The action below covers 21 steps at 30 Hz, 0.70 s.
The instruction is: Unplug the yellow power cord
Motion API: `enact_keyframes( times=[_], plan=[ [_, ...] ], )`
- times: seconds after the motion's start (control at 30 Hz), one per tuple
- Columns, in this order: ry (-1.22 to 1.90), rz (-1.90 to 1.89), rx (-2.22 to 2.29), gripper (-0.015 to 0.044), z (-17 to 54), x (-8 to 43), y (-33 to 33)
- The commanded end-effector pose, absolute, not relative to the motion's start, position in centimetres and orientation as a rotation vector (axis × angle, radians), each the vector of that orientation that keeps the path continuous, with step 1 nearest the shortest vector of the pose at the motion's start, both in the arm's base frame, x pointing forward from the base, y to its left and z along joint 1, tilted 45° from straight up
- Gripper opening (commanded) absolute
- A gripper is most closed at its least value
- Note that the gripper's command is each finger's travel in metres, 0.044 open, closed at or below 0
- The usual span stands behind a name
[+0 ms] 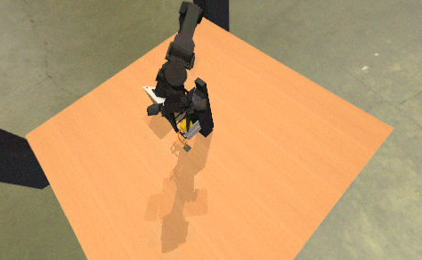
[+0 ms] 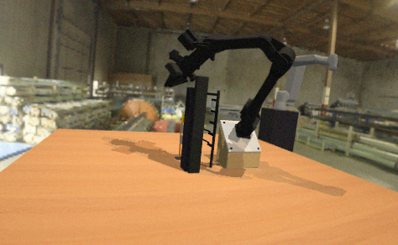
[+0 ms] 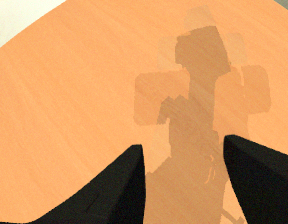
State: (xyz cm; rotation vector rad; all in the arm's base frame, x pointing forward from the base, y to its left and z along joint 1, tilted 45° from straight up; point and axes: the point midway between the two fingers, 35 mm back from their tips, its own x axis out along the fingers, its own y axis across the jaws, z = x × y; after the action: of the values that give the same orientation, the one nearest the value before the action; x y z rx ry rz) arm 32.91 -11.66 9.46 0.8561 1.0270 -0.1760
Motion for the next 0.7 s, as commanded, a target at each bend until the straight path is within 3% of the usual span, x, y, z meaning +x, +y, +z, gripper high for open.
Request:
enact_keyframes(
  times=[0.0, 0.17, 0.67],
  plan=[
    [1.564, -0.407, 1.331, 0.0160, 3.2, 28.9, -9.2],
    [1.844, -0.576, 1.533, 0.0160, 1.8, 26.7, -7.8],
    [1.854, -0.583, 1.540, 0.0160, 1.8, 26.7, -7.8]
  ],
)
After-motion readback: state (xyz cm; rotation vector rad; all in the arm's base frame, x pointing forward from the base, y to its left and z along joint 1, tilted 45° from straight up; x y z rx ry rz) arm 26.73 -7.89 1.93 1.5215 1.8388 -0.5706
